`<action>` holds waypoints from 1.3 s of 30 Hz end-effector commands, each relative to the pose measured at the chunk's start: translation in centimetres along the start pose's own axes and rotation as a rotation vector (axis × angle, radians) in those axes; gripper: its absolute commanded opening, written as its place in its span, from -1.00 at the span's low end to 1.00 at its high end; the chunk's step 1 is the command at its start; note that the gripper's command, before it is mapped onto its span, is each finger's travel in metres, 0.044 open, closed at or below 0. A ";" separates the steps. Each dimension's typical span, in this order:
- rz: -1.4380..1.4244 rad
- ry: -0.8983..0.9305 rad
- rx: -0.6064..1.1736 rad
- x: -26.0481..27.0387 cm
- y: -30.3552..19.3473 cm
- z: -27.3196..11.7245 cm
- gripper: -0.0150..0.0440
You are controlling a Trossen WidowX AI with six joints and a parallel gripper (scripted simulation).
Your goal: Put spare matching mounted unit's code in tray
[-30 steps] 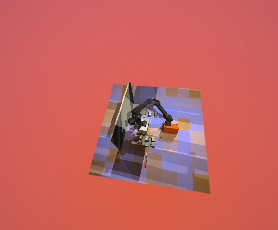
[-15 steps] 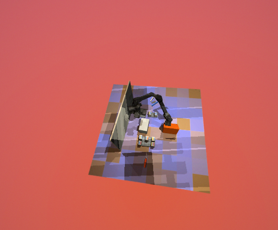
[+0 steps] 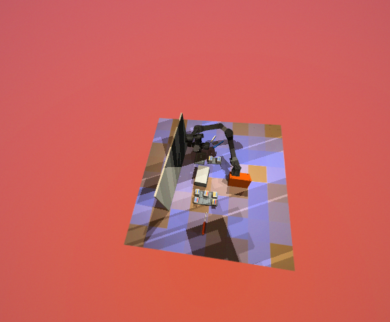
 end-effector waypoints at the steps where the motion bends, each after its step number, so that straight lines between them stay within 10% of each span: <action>1: -0.021 0.008 0.009 0.4 -0.4 0.2 -0.49; 39: -0.021 0.008 0.001 -0.2 -0.2 3.1 -0.49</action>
Point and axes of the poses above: the point midway between the two fingers, 35 mm back from their tips, its own z axis out along the fingers, its own x axis across the jaws, y = z × x, the point moved 1 cm from there along -z, back along the fingers, and after that the axes turned 3 degrees about -z, right-handed, at the moved point
